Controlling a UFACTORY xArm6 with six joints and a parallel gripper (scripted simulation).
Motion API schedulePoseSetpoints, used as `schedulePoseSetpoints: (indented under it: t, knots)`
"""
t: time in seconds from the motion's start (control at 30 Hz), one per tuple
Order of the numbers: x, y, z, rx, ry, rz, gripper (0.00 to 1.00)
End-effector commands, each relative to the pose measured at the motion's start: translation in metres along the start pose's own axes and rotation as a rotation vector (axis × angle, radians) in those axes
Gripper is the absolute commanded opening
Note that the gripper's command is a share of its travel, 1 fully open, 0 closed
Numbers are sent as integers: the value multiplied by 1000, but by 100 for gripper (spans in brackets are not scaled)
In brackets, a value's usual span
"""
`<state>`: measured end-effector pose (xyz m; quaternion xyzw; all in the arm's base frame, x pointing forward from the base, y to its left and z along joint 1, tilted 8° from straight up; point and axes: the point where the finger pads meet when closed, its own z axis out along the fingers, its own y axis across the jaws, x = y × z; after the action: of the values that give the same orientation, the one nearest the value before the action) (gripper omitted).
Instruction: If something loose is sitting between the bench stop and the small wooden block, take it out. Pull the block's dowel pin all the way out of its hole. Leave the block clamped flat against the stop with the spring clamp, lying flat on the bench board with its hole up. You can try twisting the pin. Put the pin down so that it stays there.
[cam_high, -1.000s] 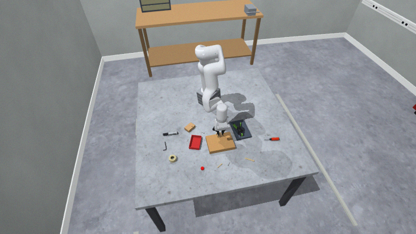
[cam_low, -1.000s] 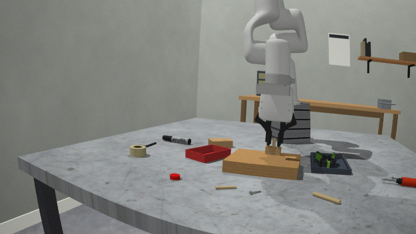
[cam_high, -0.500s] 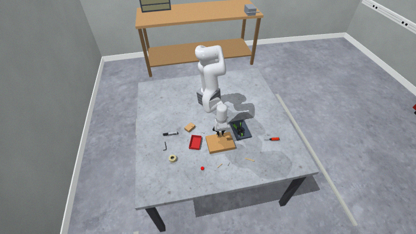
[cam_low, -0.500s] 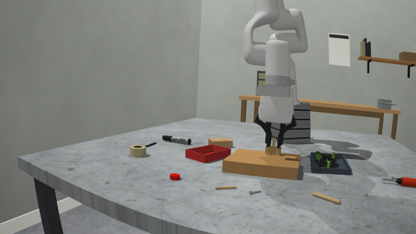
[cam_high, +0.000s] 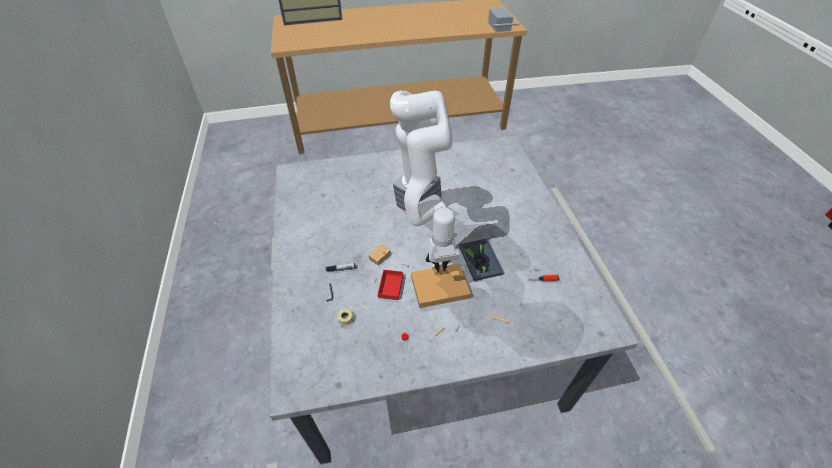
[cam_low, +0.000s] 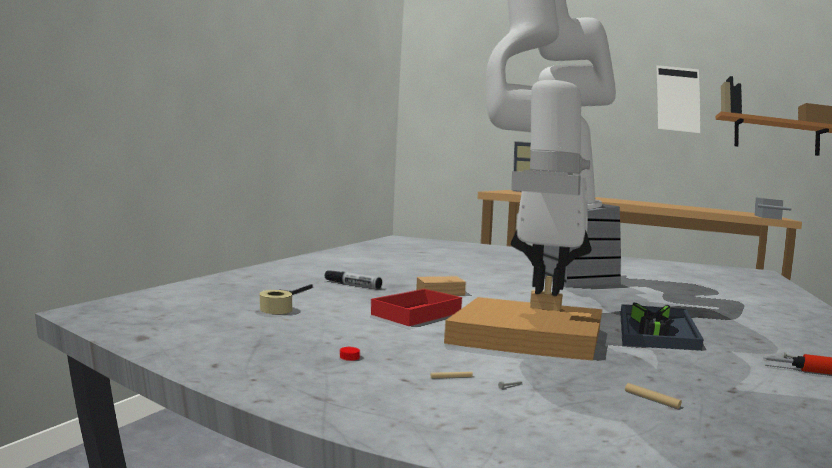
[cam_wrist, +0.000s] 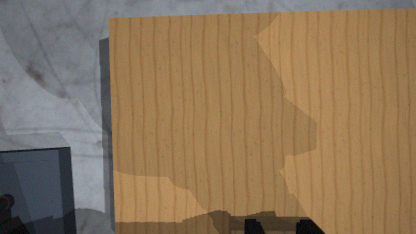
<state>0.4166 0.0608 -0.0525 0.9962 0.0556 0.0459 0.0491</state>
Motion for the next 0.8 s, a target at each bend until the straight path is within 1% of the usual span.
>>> schedulePoseSetpoints:
  t: [0.0,0.03,0.07,0.3,0.33,0.5,0.53,0.77]
  knots:
    - [1,0,-1,0,3,0,21]
    - [1,0,-1,0,3,0,21]
    - [1,0,-1,0,3,0,15]
    - [1,0,-1,0,3,0,15]
    - [1,0,-1,0,3,0,8]
    - [1,0,-1,0,3,0,8]
    - [1,0,-1,0,3,0,0]
    - [1,0,-1,0,3,0,0]
